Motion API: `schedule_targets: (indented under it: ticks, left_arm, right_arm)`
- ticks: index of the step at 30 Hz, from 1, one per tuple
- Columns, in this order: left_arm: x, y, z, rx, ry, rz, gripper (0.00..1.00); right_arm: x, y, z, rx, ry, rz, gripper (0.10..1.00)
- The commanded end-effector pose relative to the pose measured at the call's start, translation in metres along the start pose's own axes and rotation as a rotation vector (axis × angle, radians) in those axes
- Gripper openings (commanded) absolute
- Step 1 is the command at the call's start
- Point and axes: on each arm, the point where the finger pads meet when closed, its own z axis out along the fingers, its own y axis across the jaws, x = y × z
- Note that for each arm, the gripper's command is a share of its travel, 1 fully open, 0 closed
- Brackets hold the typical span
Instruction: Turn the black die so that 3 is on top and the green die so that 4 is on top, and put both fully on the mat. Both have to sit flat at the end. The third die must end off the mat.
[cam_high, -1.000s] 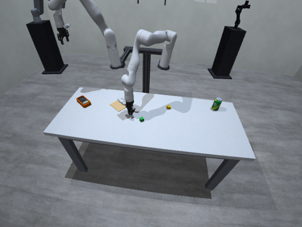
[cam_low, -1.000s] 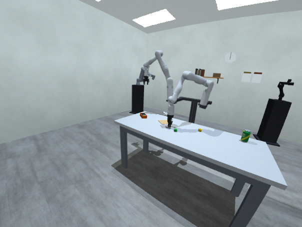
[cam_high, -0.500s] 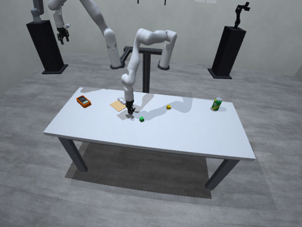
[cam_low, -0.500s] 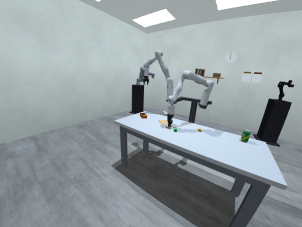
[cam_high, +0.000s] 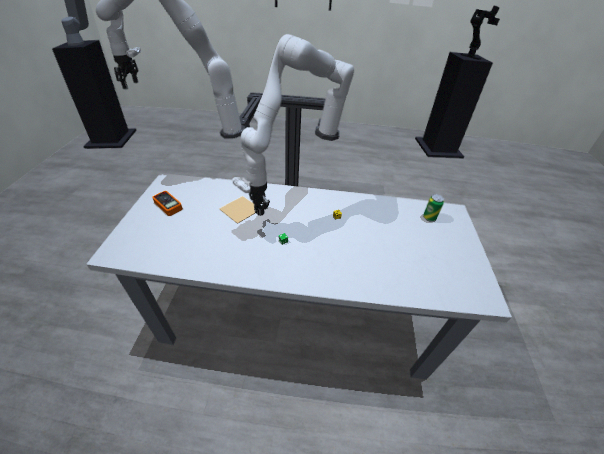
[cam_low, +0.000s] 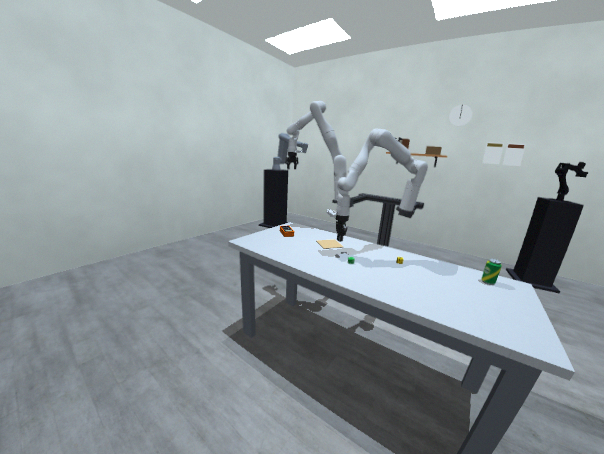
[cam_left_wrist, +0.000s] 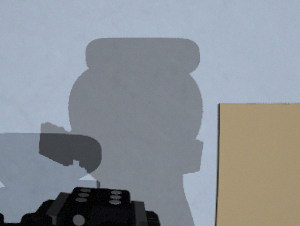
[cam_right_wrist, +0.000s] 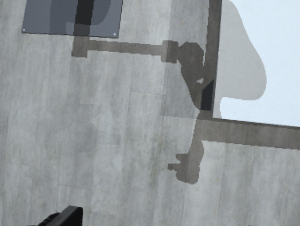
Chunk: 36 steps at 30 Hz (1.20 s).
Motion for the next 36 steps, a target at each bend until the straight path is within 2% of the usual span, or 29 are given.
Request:
schedule_targets:
  ticks: [1, 14, 16, 18, 21, 23, 24, 30, 32, 36]
  left_arm:
    - [0.001, 0.0, -0.015, 0.0, 0.002, 0.0, 0.336]
    - [0.0, 0.003, -0.017, 0.0, 0.002, 0.0, 0.336]
    - [-0.001, 0.021, -0.017, 0.0, 0.002, 0.0, 0.336]
    - [-0.005, 0.053, -0.018, -0.001, 0.003, -0.001, 0.336]
    - [-0.005, 0.054, -0.018, -0.002, 0.003, -0.001, 0.336]
    - [-0.013, 0.092, -0.019, -0.002, 0.003, -0.003, 0.336]
    - [-0.014, 0.094, -0.019, -0.002, 0.003, -0.003, 0.336]
    - [-0.033, 0.151, -0.021, 0.0, 0.002, -0.009, 0.336]
    - [-0.037, 0.159, -0.021, 0.0, 0.002, -0.01, 0.336]
    - [-0.037, 0.159, -0.021, 0.0, 0.002, -0.01, 0.336]
  right_arm:
    - [0.0, 0.0, -0.001, 0.0, -0.002, 0.0, 1.0]
    - [0.0, 0.0, -0.001, 0.0, -0.002, 0.0, 1.0]
    - [0.0, 0.0, -0.001, 0.0, -0.002, 0.0, 1.0]
    - [0.0, 0.0, -0.001, 0.0, -0.002, 0.0, 1.0]
    - [0.0, 0.0, -0.001, 0.0, -0.002, 0.0, 1.0]
    - [0.0, 0.0, -0.001, 0.0, -0.002, 0.0, 1.0]
    - [0.0, 0.0, -0.001, 0.0, -0.002, 0.0, 1.0]
    - [0.0, 0.0, -0.001, 0.0, -0.002, 0.0, 1.0]
    - [0.0, 0.0, -0.001, 0.0, -0.002, 0.0, 1.0]
    - [0.0, 0.0, -0.001, 0.0, -0.002, 0.0, 1.0]
